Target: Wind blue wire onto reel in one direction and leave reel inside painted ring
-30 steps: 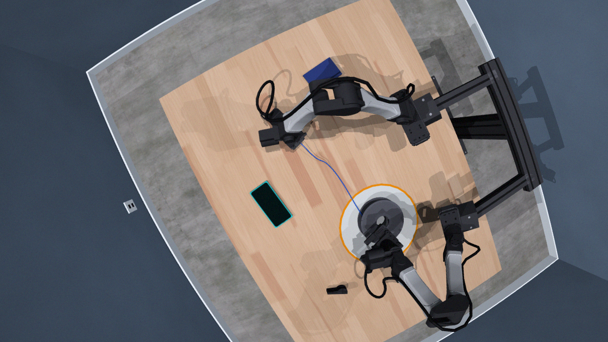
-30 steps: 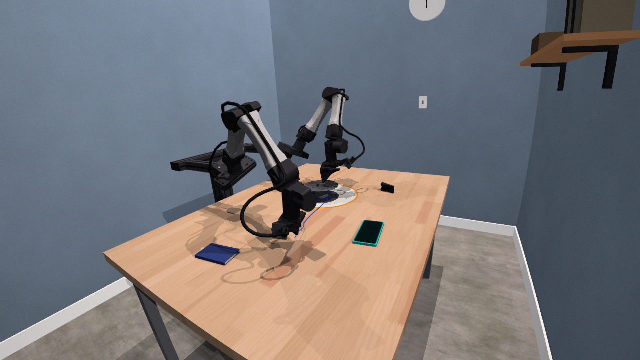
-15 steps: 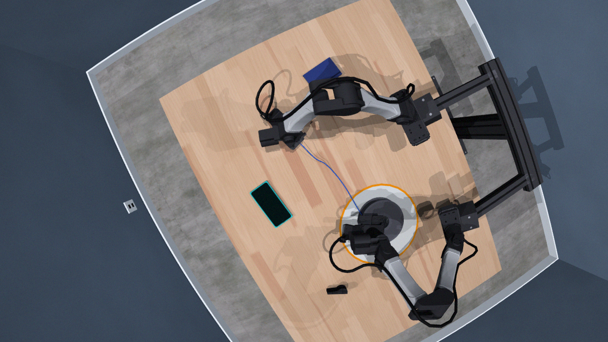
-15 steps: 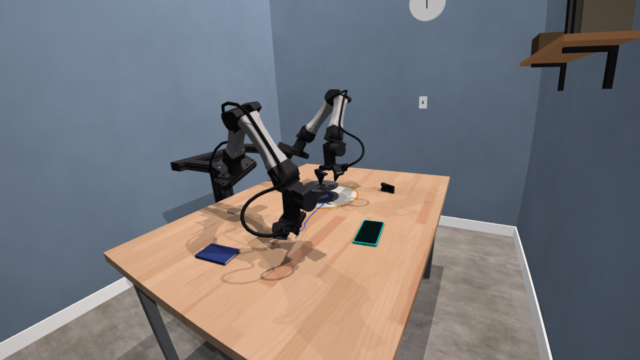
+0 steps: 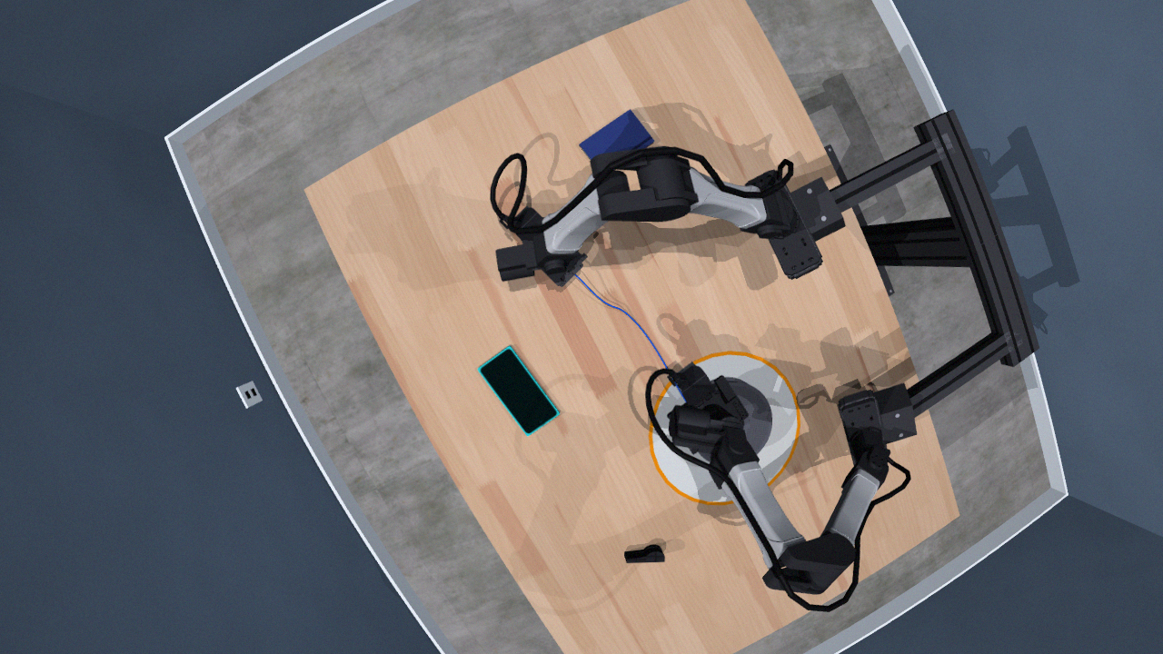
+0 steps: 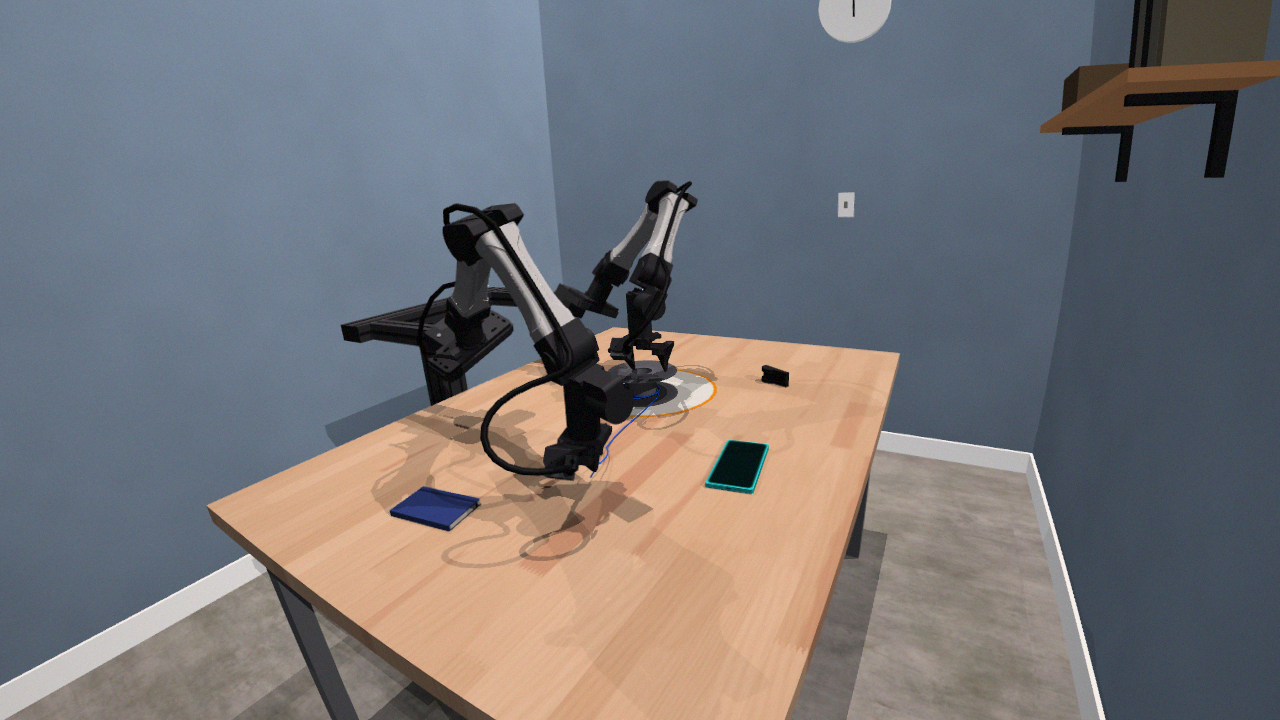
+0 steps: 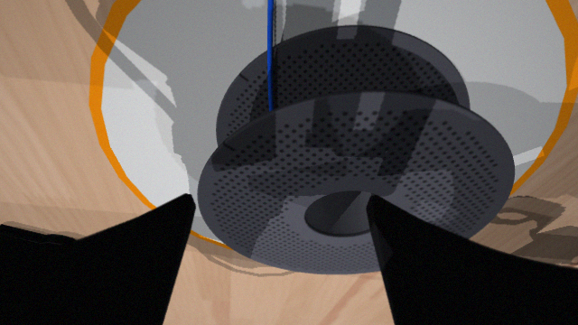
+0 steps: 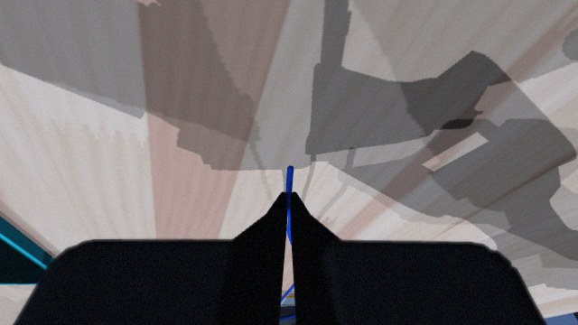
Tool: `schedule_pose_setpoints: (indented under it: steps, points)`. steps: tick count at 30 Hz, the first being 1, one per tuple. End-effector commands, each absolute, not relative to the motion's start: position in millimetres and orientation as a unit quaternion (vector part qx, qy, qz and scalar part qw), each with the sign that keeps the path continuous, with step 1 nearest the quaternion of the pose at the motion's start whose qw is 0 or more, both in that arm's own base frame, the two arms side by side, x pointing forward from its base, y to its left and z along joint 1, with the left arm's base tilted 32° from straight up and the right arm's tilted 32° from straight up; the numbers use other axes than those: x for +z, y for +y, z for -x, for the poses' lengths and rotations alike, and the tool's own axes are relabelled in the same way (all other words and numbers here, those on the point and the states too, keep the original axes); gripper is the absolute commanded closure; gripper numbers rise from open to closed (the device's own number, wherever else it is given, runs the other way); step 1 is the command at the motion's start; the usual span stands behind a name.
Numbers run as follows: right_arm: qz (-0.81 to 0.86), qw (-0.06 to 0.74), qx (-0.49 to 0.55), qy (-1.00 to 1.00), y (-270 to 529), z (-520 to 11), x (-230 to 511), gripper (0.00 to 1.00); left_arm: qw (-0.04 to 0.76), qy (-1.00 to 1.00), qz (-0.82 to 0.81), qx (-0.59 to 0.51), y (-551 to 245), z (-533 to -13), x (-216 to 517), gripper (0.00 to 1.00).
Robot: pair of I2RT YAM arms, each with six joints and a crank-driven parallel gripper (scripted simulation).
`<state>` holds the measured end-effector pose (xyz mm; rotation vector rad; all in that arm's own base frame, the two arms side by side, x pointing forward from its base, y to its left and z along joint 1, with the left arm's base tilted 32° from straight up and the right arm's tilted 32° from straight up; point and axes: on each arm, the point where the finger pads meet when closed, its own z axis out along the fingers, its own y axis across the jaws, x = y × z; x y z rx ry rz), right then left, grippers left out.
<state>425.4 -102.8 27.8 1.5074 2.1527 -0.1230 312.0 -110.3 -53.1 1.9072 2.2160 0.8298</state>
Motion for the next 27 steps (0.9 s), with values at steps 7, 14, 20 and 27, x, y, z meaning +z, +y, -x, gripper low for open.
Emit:
schedule_pose_setpoints:
  steps: [7,14,20,27]
  points:
    - [-0.552,0.276,-0.036,0.786,-105.7,-431.1,43.9,1.00,-0.055,0.483,-0.831,0.272,-114.7,-316.8,-48.6,0.03]
    - [-0.552,0.276,-0.036,0.786,-106.5,-430.9,44.3,1.00,-0.078,0.424,-0.862,0.267,-112.3,-313.4,-50.3,0.03]
    - [-0.552,0.276,-0.036,0.786,-106.6,-430.8,44.6,1.00,-0.078,0.424,-0.862,0.267,-114.7,-313.9,-48.2,0.03]
    - [-0.552,0.276,-0.036,0.786,-106.2,-430.9,45.0,1.00,-0.078,0.424,-0.862,0.267,-118.8,-314.9,-44.1,0.03]
